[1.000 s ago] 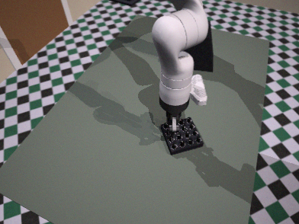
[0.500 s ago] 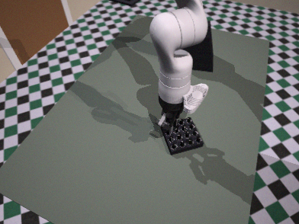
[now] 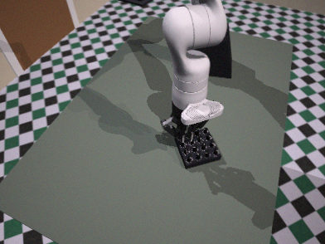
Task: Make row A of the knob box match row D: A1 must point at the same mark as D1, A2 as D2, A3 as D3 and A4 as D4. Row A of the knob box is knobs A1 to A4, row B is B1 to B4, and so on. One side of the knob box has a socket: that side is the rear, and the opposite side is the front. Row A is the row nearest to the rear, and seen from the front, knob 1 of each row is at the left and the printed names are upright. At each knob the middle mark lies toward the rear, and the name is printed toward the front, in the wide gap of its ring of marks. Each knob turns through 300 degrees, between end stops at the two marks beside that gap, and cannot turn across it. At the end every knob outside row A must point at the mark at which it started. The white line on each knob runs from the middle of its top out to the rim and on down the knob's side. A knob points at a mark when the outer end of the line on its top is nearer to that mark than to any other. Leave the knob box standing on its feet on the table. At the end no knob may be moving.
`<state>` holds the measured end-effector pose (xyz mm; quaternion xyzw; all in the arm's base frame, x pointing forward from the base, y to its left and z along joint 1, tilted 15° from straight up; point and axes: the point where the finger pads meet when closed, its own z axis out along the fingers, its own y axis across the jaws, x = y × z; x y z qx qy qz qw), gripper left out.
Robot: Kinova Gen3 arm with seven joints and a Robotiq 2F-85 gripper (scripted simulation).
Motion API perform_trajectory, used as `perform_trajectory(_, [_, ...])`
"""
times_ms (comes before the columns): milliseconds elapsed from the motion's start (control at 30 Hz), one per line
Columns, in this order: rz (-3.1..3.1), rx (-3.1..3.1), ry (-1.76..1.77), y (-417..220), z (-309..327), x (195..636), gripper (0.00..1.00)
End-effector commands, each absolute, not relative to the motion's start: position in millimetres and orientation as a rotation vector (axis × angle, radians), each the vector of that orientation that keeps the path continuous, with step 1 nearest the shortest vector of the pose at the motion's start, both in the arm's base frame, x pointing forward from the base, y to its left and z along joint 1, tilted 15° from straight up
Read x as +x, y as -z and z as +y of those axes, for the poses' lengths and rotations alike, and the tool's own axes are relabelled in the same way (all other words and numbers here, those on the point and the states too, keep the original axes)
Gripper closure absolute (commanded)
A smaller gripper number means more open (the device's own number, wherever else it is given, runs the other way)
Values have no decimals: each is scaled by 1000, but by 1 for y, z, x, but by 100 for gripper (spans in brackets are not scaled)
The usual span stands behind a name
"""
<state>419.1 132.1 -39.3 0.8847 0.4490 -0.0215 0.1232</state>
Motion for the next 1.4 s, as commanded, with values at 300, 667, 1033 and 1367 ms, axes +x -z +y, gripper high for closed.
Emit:
perform_trajectory(300, [1009,2705,-12,33,140,423,81])
perform_trajectory(667, [922,2737,-31,32,141,424,81])
perform_trajectory(1033, [922,2737,-31,32,141,424,81])
perform_trajectory(1367, [922,2737,-31,32,141,424,81])
